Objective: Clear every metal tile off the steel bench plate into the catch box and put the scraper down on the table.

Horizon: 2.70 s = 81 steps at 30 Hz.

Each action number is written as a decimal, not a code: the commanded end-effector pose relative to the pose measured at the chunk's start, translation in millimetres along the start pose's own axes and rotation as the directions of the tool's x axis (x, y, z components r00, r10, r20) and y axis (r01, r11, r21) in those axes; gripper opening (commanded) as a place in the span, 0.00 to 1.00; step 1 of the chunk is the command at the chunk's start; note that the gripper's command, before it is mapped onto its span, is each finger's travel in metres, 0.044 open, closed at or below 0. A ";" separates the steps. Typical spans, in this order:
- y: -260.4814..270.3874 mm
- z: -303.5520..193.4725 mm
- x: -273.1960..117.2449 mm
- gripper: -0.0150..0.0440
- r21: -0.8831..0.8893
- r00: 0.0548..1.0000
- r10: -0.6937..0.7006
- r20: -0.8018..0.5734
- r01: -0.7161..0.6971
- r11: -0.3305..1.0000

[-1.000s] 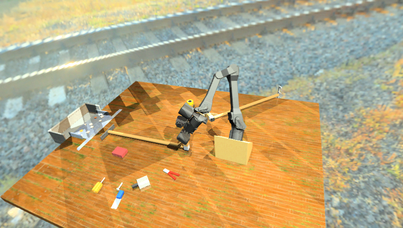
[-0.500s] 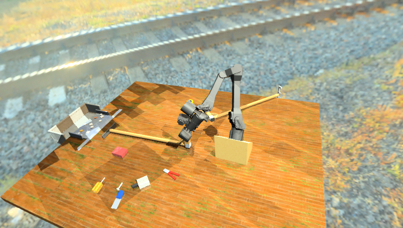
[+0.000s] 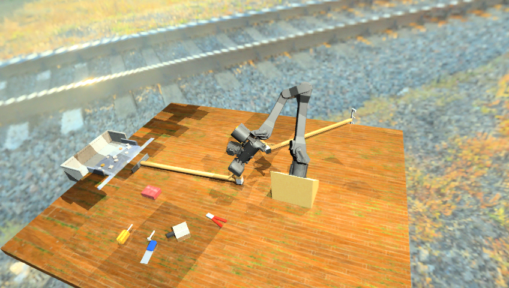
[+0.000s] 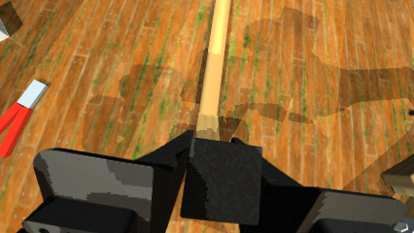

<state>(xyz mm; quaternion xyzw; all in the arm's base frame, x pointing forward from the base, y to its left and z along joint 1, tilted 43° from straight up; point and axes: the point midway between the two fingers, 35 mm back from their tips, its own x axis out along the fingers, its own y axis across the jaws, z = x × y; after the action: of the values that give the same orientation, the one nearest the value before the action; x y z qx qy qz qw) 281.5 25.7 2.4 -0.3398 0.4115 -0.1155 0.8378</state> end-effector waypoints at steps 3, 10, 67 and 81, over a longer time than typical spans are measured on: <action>-7.4 1.0 -1.4 0.25 0.005 1.000 0.000 0.010 0.000 1.000; -16.3 -0.9 -2.1 0.25 0.003 1.000 -0.003 0.013 0.003 1.000; -33.9 39.6 22.9 0.25 0.017 1.000 -0.016 0.015 0.016 1.000; -36.9 58.3 36.5 0.25 0.022 1.000 -0.022 0.017 0.022 1.000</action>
<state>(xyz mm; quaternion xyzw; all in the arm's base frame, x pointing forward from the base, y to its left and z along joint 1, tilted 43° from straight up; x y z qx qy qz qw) 343.4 4.9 25.1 -0.3388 0.4081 -0.1288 0.8379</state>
